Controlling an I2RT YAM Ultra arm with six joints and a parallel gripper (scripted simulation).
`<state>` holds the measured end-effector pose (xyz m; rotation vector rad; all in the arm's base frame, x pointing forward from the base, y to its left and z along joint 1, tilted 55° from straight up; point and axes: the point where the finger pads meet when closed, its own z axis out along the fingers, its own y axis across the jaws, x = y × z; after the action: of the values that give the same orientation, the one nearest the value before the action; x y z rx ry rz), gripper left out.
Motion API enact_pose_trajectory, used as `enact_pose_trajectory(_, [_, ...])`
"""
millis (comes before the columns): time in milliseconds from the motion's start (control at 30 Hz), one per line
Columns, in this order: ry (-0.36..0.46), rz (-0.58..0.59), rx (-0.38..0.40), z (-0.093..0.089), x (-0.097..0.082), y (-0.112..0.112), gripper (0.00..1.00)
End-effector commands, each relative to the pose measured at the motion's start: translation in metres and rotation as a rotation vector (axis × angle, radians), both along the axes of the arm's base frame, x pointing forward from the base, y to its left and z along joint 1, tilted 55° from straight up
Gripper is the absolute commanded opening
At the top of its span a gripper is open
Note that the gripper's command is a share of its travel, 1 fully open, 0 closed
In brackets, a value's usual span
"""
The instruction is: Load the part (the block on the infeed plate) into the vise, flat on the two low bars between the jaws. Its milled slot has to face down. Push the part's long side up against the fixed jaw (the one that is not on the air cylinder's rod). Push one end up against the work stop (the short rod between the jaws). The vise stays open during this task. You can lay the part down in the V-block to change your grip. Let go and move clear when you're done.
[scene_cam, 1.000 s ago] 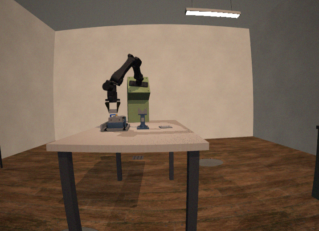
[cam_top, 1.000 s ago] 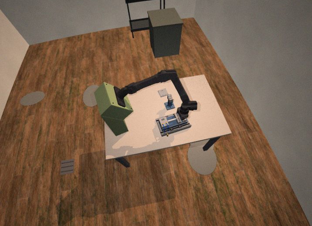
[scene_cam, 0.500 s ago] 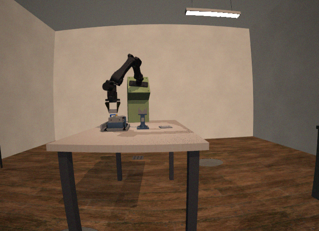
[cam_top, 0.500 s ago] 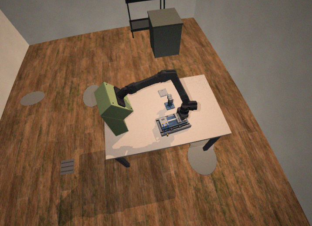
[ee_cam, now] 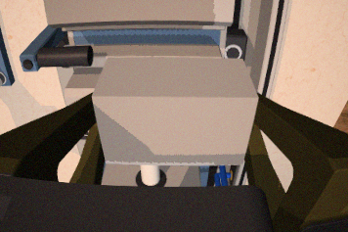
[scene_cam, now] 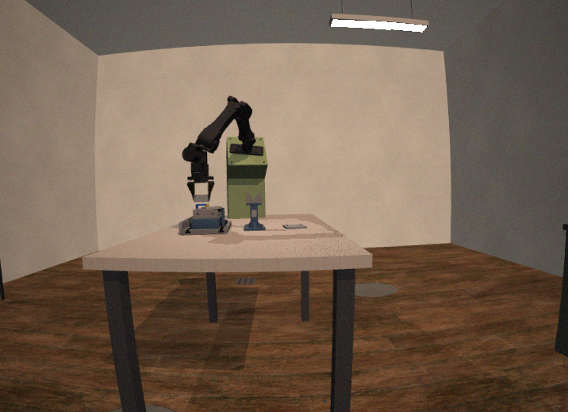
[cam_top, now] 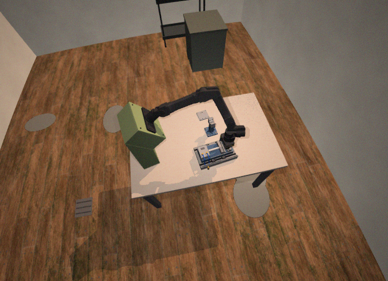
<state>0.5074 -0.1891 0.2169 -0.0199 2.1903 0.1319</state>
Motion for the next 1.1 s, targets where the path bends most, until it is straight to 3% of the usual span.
enact_pose_trajectory(0, [-0.036,-0.015,-0.017,0.0199,0.0009,-0.0075,0.0])
enact_pose_trajectory(1067, [-0.04,-0.02,-0.02,0.014,0.0084,-0.0096,0.0])
